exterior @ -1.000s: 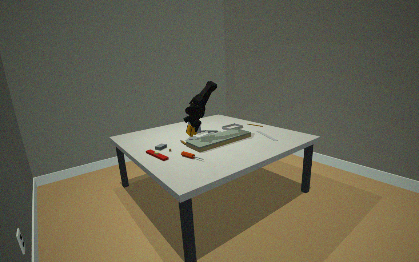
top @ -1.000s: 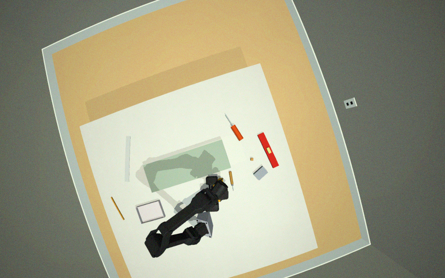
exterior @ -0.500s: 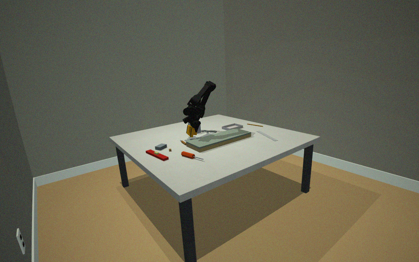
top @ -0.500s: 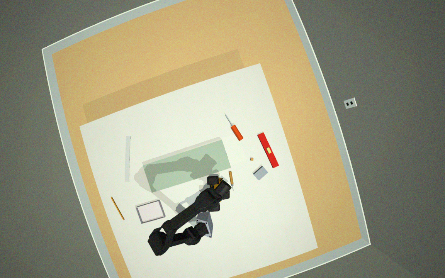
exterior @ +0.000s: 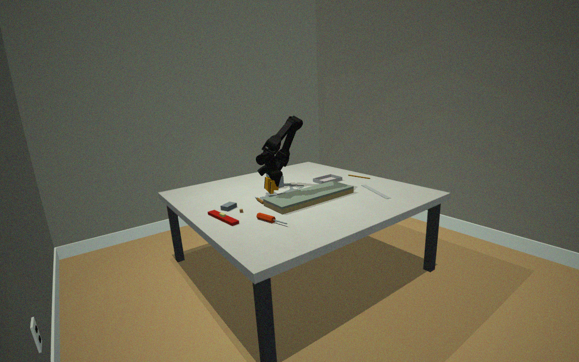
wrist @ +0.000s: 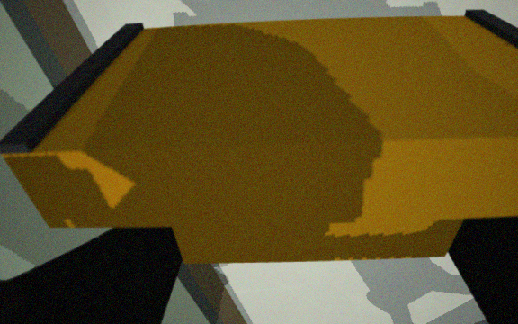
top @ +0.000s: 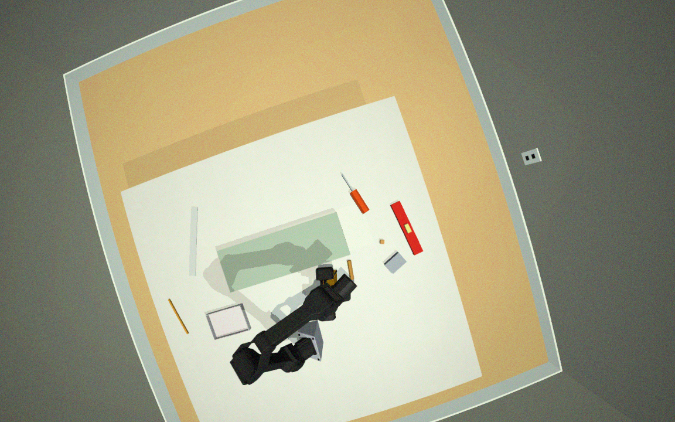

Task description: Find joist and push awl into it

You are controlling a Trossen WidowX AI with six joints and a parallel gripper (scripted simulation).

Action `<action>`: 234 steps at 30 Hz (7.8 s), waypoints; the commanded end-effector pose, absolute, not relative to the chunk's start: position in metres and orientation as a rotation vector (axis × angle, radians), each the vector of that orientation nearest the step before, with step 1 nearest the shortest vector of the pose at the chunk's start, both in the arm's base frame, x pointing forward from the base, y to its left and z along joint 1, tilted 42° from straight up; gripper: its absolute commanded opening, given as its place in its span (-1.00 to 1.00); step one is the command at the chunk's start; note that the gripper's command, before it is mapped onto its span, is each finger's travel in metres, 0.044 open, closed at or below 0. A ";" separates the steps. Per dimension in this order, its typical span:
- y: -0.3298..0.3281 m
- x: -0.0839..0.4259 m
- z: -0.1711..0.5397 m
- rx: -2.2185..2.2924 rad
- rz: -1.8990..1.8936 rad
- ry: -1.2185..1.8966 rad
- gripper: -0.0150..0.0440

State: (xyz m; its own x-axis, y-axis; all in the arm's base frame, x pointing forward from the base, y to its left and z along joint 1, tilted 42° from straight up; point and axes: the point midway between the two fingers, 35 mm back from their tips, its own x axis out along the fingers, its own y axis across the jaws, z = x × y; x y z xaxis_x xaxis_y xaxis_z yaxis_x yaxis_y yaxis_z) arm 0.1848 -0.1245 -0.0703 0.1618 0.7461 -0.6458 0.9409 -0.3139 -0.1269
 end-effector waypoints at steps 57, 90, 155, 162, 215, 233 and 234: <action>-0.130 0.183 -0.077 2.374 -0.583 1.747 -0.49; -0.132 0.182 -0.081 2.483 -0.397 1.808 -0.49; -0.085 0.188 -0.076 2.504 -0.319 1.833 0.58; -0.088 0.187 -0.080 2.504 -0.319 1.832 0.79; -0.099 0.182 -0.091 2.503 -0.320 1.832 0.79; -0.101 0.181 -0.092 2.503 -0.321 1.831 0.79; -0.101 0.181 -0.092 2.503 -0.321 1.831 0.79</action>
State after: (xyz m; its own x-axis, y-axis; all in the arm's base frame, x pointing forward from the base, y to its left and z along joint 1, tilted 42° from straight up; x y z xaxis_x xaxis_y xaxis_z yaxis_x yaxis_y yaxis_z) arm 0.1822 -0.1002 -0.0862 0.2978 0.9402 -0.1654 0.9418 -0.3177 -0.1099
